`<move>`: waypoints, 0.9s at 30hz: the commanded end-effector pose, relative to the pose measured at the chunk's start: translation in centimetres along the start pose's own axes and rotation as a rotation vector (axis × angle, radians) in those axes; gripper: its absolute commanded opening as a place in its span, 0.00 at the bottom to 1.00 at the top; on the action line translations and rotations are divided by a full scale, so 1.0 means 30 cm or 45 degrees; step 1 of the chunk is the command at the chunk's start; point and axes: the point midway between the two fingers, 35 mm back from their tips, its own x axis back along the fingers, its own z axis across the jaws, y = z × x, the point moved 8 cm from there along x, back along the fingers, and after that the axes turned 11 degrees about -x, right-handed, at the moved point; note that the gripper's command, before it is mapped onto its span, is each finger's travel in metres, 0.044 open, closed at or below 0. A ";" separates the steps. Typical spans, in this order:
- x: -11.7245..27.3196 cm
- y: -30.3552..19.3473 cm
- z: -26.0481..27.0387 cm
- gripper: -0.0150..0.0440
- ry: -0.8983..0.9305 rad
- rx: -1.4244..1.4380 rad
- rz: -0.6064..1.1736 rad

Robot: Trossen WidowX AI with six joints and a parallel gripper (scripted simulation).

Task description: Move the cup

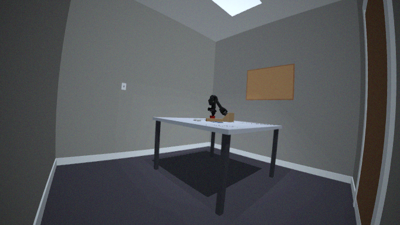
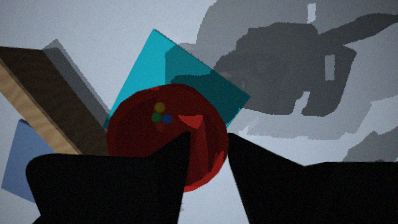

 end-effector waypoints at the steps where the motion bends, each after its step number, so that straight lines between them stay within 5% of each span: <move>1: 0.018 0.002 0.004 0.47 0.003 -0.008 0.006; 27: 0.105 -0.004 -0.001 0.52 -0.004 0.006 -0.005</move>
